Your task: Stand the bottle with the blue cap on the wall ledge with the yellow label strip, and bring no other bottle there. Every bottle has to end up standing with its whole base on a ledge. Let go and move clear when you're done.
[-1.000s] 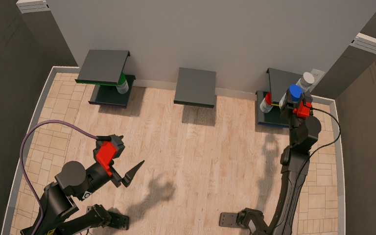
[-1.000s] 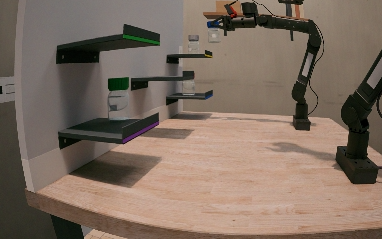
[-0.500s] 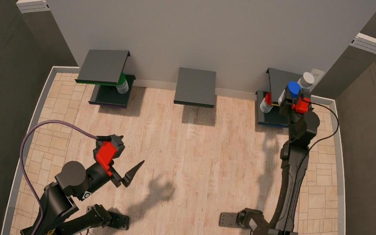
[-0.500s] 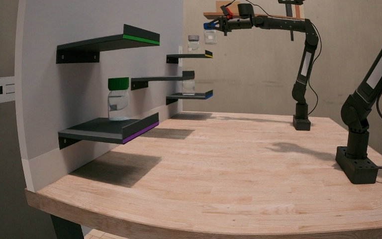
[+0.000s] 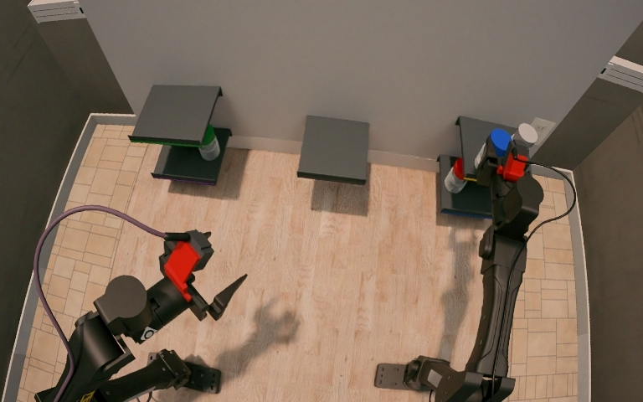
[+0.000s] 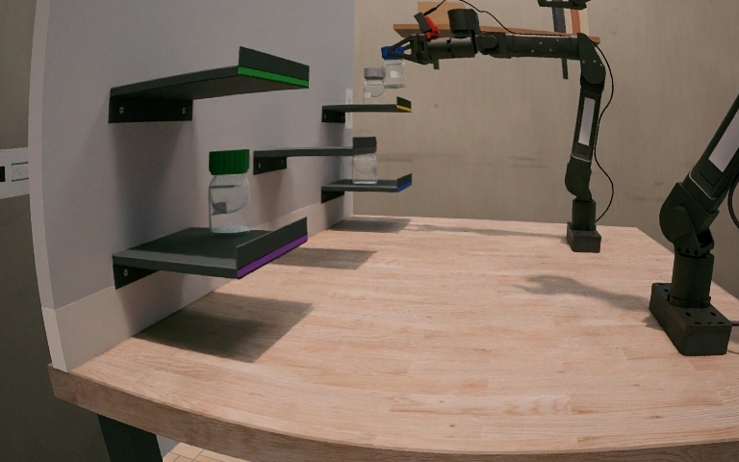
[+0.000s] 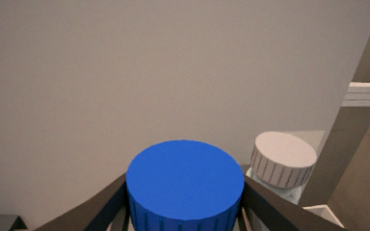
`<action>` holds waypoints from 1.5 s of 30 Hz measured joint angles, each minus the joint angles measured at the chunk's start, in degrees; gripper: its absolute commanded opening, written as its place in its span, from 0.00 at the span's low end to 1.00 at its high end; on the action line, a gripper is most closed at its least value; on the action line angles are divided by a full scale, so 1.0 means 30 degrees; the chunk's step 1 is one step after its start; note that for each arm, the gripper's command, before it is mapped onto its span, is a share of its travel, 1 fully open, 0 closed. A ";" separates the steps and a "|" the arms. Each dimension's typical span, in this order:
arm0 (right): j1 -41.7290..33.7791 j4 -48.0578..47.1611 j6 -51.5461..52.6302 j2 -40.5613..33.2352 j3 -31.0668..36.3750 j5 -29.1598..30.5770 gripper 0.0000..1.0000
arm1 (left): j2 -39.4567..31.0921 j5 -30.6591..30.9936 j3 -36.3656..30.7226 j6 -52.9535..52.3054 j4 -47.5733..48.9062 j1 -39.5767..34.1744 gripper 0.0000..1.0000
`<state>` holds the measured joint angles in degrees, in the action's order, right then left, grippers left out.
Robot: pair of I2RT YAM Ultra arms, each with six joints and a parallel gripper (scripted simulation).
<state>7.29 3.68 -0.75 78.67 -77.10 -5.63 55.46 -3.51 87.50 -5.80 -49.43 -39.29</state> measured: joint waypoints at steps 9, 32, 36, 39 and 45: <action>-0.0109 -0.0765 0.0000 0.1202 -0.0568 0.0131 0.50 | 0.0000 0.0000 0.0000 0.0000 0.0000 0.0000 0.89; -0.0168 -0.1683 0.0000 0.1982 -0.1151 0.0168 0.50 | 0.0000 0.0000 0.0000 0.0000 0.0000 0.0000 0.89; -0.0168 -0.2018 0.0000 0.2186 -0.1311 0.0168 0.50 | 0.0000 0.0000 0.0000 0.0000 0.0000 0.0000 0.89; -0.0168 -0.2084 0.0000 0.2288 -0.1333 0.0168 0.50 | 0.0000 0.0000 0.0000 0.0000 0.0000 0.0000 0.89; -0.0168 -0.2120 0.0000 0.2324 -0.1333 0.0168 0.50 | 0.0000 0.0000 0.0000 0.0000 0.0000 0.0000 0.89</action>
<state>6.79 -2.68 -0.75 85.65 -81.10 -5.13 55.46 -3.51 87.50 -5.80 -49.43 -39.29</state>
